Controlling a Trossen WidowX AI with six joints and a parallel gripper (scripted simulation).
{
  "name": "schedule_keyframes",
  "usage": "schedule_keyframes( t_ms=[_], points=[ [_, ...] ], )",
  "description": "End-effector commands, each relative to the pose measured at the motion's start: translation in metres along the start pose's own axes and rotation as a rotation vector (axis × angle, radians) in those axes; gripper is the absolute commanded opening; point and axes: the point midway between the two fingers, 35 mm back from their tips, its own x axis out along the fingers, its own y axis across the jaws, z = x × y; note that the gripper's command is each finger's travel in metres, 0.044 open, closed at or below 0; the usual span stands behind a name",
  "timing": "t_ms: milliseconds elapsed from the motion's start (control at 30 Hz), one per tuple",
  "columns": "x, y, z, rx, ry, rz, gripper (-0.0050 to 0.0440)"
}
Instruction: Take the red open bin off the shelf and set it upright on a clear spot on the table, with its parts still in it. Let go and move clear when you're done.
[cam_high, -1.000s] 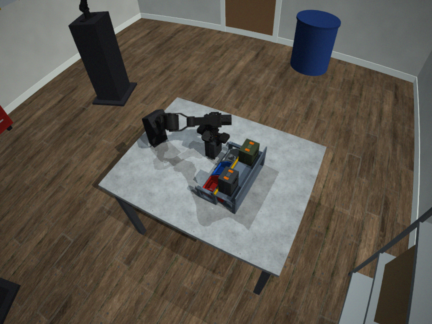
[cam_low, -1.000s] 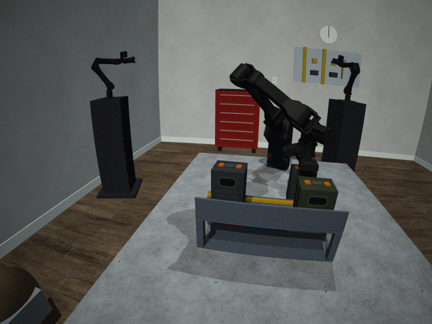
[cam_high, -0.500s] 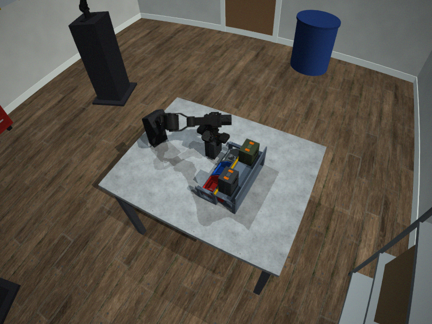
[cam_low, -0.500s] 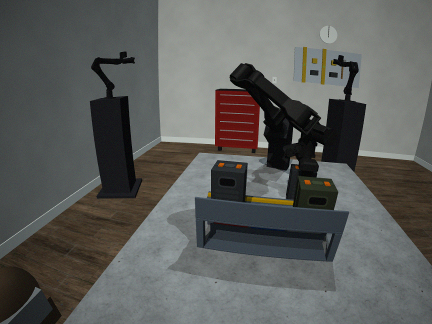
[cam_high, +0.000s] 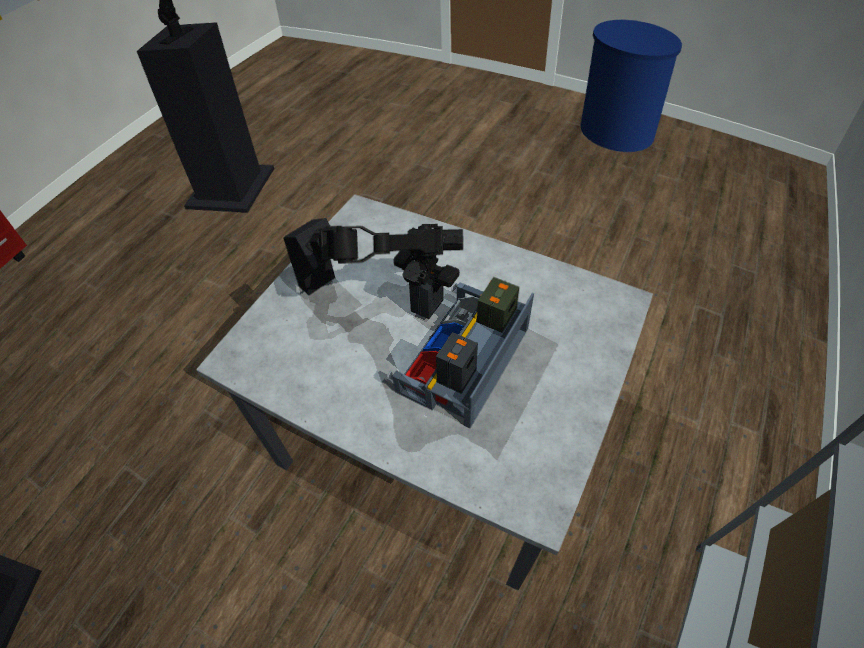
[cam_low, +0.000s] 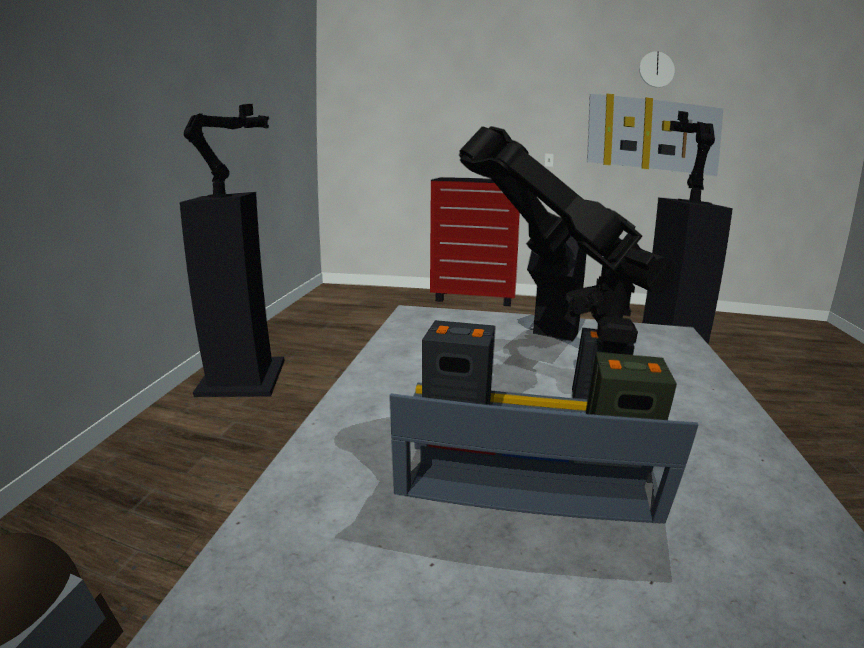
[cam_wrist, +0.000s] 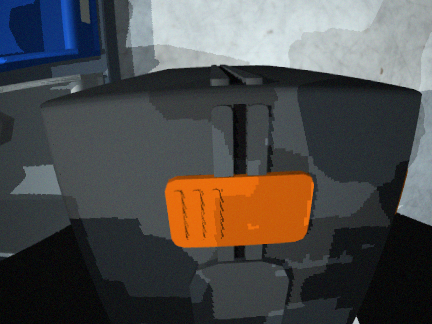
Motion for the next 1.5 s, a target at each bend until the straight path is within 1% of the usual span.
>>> schedule_keyframes(
  t_ms=[0, 333, 367, 500, 900, 933, 1067, 1467],
  points=[
    [-0.0083, 0.0064, -0.0019, 0.014, 0.029, 0.024, 0.0],
    [-0.0083, 0.0064, -0.0019, 0.014, 0.029, 0.024, 0.0],
    [-0.0042, 0.0048, 0.0, 0.013, 0.012, 0.014, 0.0],
    [-0.0083, 0.0064, -0.0019, 0.014, 0.029, 0.024, 0.0],
    [-0.0083, 0.0064, -0.0019, 0.014, 0.029, 0.024, 0.0],
    [-0.0042, 0.0048, 0.0, 0.013, 0.012, 0.014, 0.0],
    [-0.0082, 0.0064, -0.002, 0.014, 0.029, 0.024, 0.0],
    [-0.0082, 0.0064, -0.002, 0.014, 0.029, 0.024, 0.0]
  ],
)
